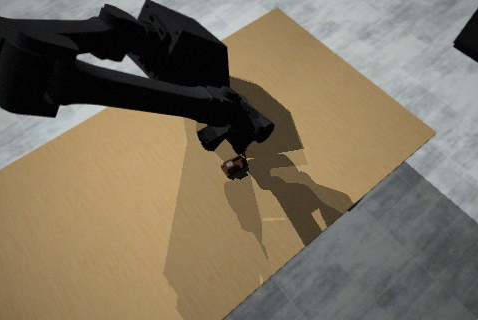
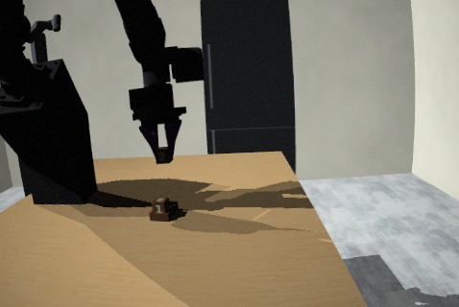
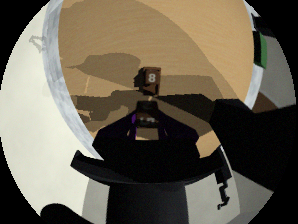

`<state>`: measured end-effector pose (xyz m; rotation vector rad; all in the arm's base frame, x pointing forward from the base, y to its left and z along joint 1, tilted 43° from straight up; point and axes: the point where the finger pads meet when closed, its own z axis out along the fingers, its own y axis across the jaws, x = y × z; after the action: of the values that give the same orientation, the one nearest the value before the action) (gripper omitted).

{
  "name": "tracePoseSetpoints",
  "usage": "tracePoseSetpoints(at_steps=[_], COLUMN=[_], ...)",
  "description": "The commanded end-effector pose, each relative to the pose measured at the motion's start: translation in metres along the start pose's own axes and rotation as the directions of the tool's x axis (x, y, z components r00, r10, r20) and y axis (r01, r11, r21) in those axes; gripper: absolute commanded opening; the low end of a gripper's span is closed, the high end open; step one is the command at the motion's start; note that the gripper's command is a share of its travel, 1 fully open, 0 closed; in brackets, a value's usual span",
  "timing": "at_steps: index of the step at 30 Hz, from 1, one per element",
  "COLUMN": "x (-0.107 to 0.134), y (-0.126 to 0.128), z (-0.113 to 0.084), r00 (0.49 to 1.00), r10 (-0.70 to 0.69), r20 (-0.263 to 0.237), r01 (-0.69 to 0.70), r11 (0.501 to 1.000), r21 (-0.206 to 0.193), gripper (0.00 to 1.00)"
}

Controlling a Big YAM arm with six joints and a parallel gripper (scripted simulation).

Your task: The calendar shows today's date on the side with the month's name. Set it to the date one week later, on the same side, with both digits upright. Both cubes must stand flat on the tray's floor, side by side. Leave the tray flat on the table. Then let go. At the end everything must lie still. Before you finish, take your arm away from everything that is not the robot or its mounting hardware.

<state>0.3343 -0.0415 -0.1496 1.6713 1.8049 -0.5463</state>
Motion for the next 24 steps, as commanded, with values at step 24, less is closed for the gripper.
tracePoseSetpoints(at_steps=[24], x=[-0.028], y=[0.000], z=[0.002], r00=[0.972], r10=[-0.233], r20=[-0.007], r01=[0.233], r11=[0.972], r21=[0.016], gripper=[0.25])
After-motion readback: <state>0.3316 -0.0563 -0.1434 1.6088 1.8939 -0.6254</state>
